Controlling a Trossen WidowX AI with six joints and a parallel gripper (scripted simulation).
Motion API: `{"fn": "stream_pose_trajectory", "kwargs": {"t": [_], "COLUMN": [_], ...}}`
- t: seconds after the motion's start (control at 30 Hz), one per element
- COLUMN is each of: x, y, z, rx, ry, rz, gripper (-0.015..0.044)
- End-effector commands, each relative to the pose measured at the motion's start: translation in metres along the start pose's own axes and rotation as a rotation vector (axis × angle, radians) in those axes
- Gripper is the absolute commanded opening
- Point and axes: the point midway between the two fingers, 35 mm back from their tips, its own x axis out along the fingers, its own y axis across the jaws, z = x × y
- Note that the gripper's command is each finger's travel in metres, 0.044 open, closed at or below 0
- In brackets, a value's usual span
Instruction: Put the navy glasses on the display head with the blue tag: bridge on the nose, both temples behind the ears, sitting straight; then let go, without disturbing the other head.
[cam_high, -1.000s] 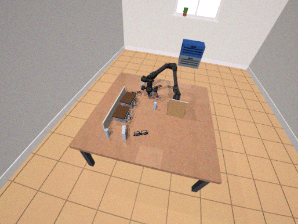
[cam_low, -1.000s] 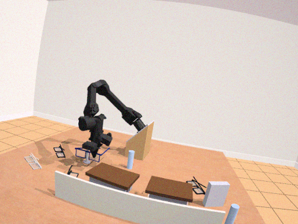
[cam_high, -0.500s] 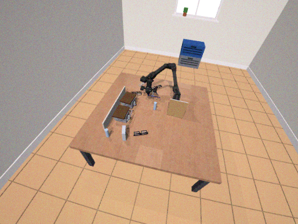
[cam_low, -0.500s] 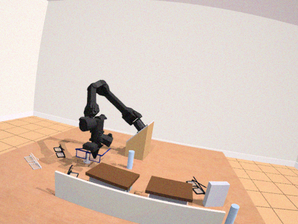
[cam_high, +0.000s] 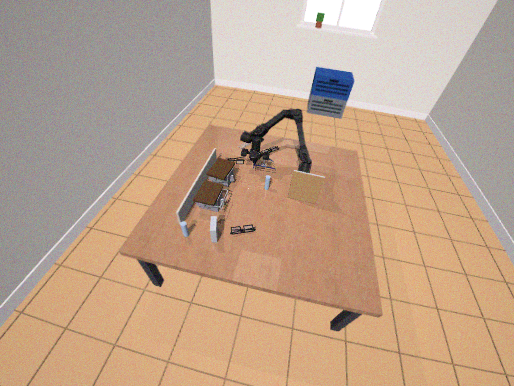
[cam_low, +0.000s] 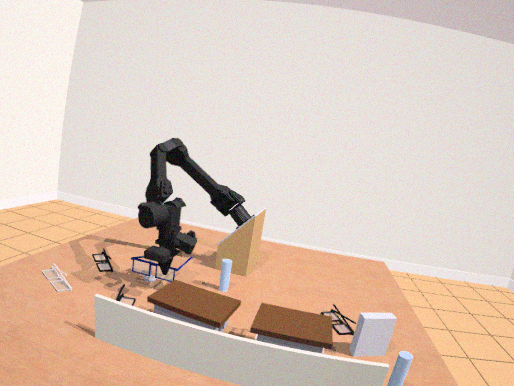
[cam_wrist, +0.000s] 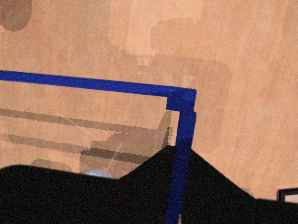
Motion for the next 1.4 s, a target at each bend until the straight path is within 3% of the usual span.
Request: {"fn": "stream_pose_trajectory", "kwargs": {"t": [0.0, 1.37], "x": [0.0, 0.0], "y": [-0.003, -0.014], "z": [0.003, 0.034], "rx": [0.001, 0.002], "ry": [0.002, 0.001], "rz": [0.0, 0.0], "gripper": [0.0, 0.0]}}
